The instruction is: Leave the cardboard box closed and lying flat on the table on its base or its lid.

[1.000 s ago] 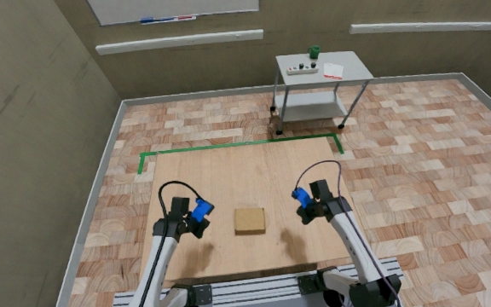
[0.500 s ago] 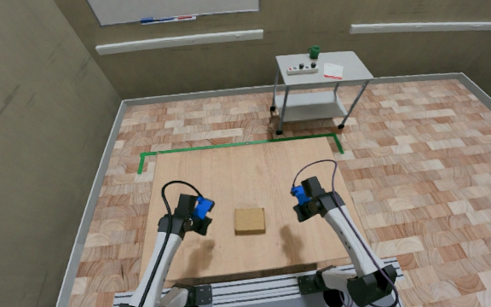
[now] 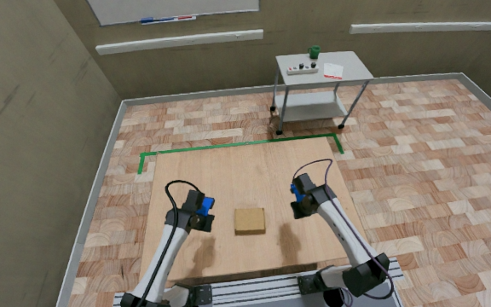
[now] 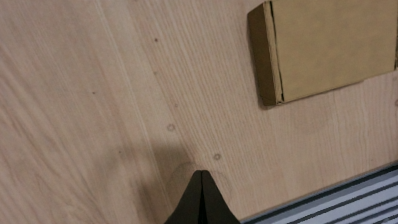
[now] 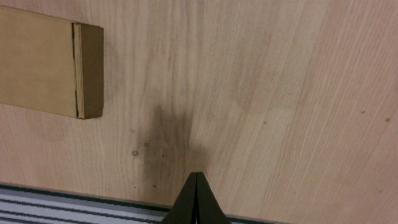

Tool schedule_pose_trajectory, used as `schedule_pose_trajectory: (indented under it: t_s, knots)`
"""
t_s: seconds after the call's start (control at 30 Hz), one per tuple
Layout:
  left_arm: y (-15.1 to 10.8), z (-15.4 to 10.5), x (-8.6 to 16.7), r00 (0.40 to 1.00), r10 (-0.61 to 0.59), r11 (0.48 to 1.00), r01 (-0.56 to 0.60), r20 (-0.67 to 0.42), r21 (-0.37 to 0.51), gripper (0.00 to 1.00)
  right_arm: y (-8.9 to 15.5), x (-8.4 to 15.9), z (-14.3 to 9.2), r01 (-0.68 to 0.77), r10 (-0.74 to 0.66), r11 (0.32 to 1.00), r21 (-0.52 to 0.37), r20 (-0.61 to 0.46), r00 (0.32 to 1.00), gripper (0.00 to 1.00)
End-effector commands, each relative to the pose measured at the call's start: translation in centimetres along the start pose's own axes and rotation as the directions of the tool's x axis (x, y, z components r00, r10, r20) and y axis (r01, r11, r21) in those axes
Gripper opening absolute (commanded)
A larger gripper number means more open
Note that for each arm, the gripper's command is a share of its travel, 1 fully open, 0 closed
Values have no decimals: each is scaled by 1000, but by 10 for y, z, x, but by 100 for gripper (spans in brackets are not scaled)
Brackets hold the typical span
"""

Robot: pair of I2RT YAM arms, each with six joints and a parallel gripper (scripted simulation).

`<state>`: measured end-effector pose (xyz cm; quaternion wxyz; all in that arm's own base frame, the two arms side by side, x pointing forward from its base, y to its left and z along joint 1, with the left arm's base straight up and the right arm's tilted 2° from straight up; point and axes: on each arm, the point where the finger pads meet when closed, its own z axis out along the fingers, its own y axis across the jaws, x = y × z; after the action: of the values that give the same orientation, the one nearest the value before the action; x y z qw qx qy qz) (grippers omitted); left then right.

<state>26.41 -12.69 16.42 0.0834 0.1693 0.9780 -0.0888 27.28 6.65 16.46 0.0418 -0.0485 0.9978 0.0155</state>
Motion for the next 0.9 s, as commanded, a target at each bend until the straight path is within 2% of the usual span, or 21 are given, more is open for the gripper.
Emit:
schedule_pose_trajectory:
  t_s: [0.0, 0.13, 0.27, 0.6, 0.87]
  knots:
    - [4, -2, 4, 995, -88, 995, 85, -51, -57, 1, 0, 2, -7, -69, 71, 997, 44, -29, 997, 1]
    - [4, -1, 4, 987, -144, 986, 137, -76, -92, 1, 0, 2, -7, -114, 118, 991, 73, -55, 991, 1]
    - [4, -1, 4, 975, -201, 974, 187, -100, -129, 1, -2, 2, -17, -121, 122, 991, 62, -17, 992, 1]
    - [4, -1, 4, 939, -313, 938, 281, -140, -205, 1, -1, 2, -17, -121, 122, 991, 60, -21, 992, 1]
    - [6, -2, 7, 935, -326, 932, 293, -142, -211, 1, -1, 3, -7, -115, 118, 991, 61, -45, 992, 1]
